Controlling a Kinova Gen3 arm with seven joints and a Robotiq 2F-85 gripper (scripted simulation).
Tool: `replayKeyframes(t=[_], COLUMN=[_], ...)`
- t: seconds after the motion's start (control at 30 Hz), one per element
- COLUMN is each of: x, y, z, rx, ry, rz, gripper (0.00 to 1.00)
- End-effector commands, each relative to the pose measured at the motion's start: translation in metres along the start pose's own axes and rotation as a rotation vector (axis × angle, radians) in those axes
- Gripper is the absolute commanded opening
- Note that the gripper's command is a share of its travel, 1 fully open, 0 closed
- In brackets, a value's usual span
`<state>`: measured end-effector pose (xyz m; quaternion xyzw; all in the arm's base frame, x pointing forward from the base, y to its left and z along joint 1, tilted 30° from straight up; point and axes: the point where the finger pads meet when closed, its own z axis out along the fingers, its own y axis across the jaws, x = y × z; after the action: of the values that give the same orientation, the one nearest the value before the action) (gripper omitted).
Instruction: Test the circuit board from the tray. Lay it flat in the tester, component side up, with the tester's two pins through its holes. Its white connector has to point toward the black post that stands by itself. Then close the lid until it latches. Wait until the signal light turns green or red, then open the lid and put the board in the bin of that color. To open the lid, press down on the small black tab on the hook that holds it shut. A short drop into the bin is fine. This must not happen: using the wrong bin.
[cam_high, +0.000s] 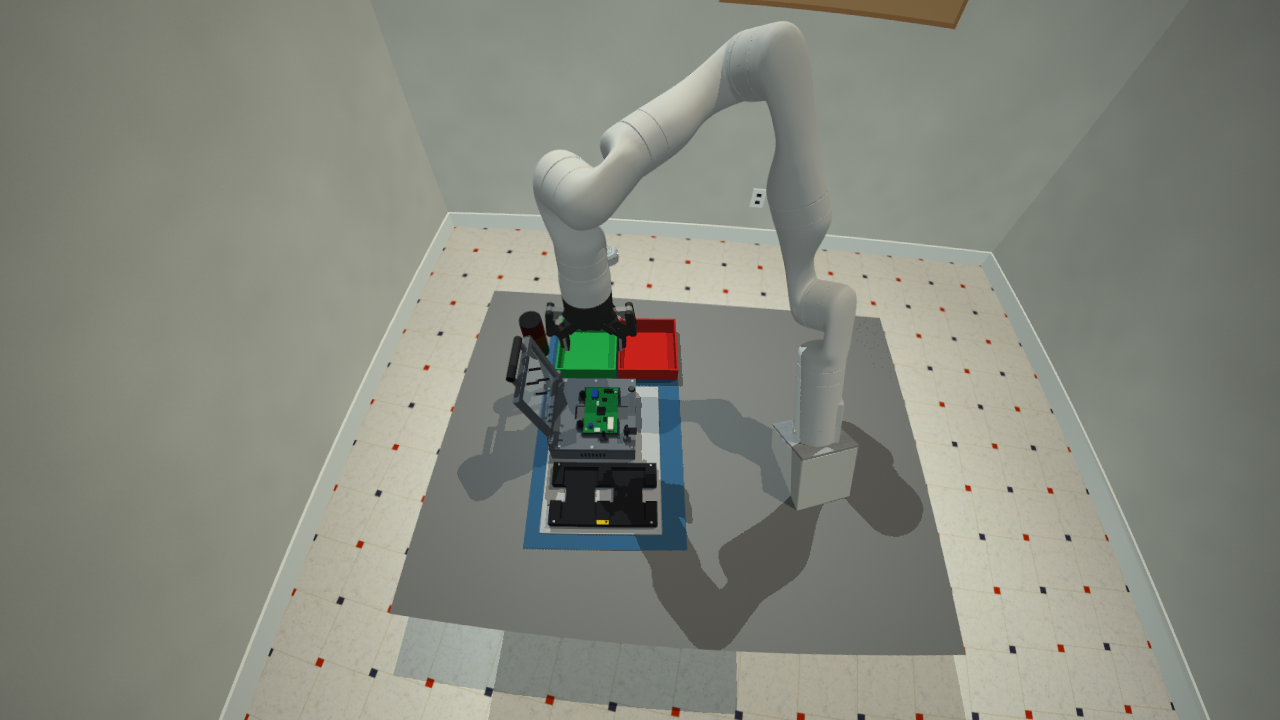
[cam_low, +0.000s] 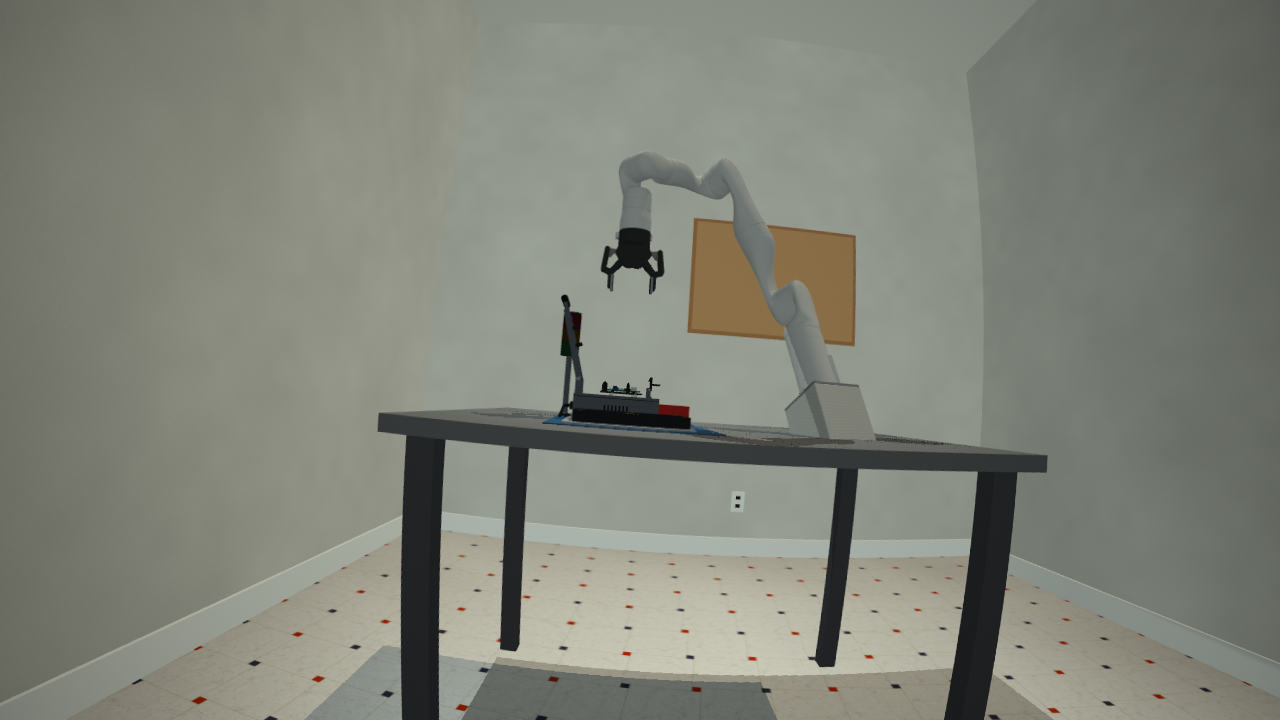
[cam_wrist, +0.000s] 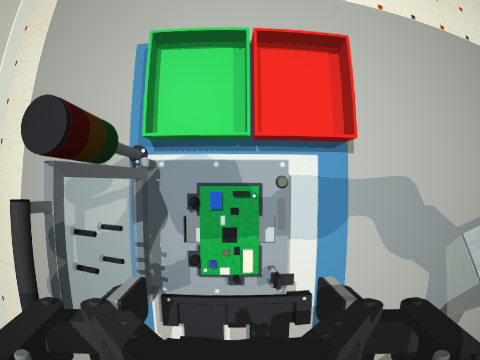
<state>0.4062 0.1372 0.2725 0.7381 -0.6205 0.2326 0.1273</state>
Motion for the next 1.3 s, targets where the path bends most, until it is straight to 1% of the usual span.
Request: replayKeyframes(t=[0.0, 0.2, 0.6, 0.63, 1.27], x=[-0.002, -0.002, -0.002, -0.002, -0.002], y=[-0.003, -0.002, -0.002, -0.002, -0.002], z=[-0.011, -0.022, -0.027, -0.027, -0.027], rx=[0.012, 0.012, 0.012, 0.012, 0.012], ry=[-0.007, -0.007, -0.007, -0.007, -0.007], rz=[0.0, 0.0, 0.0, 0.0, 0.0], gripper=[1.0, 1.0, 1.0, 0.5, 0.5])
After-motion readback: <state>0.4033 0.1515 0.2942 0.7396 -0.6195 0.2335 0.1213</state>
